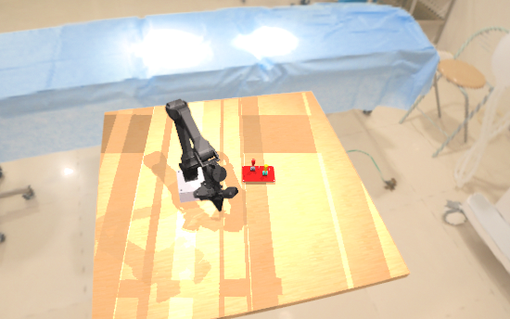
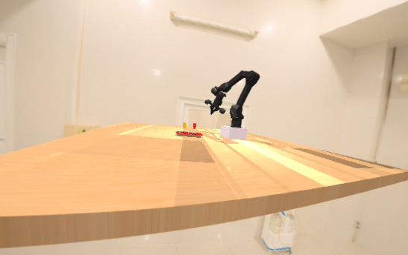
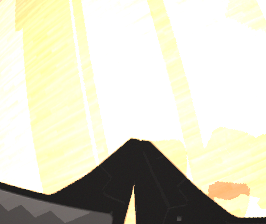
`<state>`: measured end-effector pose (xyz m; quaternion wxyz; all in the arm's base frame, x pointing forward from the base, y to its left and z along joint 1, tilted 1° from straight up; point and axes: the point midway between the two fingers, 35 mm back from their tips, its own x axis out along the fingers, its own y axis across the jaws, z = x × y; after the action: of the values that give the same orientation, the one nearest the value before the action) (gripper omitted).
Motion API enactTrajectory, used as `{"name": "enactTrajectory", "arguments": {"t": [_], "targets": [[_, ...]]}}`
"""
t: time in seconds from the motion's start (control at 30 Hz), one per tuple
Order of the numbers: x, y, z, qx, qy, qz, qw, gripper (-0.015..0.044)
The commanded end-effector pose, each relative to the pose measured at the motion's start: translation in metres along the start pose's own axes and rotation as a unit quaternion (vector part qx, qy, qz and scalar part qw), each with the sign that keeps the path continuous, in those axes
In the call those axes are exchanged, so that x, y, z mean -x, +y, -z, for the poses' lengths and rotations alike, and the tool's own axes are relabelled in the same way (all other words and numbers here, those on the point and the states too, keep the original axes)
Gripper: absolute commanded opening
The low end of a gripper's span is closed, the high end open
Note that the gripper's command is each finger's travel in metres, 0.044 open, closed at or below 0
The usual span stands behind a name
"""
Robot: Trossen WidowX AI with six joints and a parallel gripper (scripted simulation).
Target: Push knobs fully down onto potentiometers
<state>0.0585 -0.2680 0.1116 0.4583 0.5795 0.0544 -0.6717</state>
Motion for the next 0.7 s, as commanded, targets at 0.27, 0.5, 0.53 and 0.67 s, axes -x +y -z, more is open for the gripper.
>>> {"name": "enactTrajectory", "arguments": {"t": [0.27,0.5,0.53,0.67], "targets": [[0.007,0.05,0.086,0.184,0.114,-0.001,0.976,0.0],[0.018,0.064,0.14,0.287,0.165,0.003,0.944,0.0],[0.02,0.066,0.147,0.302,0.171,0.003,0.938,0.0],[0.028,0.069,0.178,0.36,0.196,0.005,0.912,0.0]]}}
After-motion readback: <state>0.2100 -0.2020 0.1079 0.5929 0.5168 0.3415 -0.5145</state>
